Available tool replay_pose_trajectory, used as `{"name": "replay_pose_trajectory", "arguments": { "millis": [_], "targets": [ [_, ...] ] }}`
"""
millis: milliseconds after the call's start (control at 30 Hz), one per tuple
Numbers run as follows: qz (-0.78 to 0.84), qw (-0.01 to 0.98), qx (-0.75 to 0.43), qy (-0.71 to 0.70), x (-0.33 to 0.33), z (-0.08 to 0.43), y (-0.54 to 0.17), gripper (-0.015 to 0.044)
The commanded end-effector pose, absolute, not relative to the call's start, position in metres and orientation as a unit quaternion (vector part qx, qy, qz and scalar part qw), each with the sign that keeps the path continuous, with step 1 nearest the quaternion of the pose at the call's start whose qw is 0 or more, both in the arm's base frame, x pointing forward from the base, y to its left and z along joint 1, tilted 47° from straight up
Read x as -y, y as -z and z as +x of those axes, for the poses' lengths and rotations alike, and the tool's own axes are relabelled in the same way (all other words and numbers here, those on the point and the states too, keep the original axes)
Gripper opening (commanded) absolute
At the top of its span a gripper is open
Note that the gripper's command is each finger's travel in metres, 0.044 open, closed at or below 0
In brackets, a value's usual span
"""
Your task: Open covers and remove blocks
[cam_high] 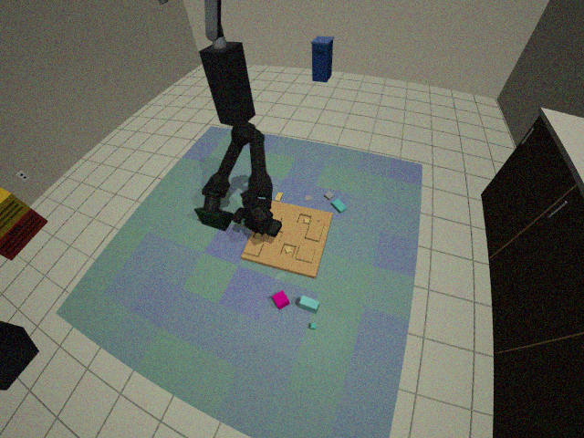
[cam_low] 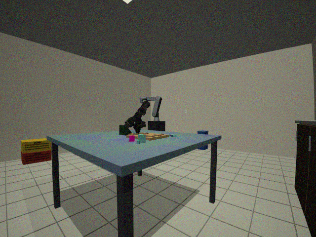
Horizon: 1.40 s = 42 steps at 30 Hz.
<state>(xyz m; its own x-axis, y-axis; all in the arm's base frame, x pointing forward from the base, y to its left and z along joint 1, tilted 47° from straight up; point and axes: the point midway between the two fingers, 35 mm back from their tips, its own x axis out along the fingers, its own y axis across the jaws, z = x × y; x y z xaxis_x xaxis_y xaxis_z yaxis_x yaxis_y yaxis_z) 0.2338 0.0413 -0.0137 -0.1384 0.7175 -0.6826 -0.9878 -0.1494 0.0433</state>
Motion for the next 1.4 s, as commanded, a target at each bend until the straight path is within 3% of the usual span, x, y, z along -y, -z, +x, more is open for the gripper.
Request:
{"name": "replay_pose_trajectory", "arguments": {
  "millis": [0, 1367],
  "targets": [
    [-0.269, 0.601, -0.254, -0.709, -0.036, 0.237, 0.009, 0.0080],
    [-0.267, 0.601, -0.255, -0.709, 0.018, 0.245, -0.042, 0.0080]
  ]
}}
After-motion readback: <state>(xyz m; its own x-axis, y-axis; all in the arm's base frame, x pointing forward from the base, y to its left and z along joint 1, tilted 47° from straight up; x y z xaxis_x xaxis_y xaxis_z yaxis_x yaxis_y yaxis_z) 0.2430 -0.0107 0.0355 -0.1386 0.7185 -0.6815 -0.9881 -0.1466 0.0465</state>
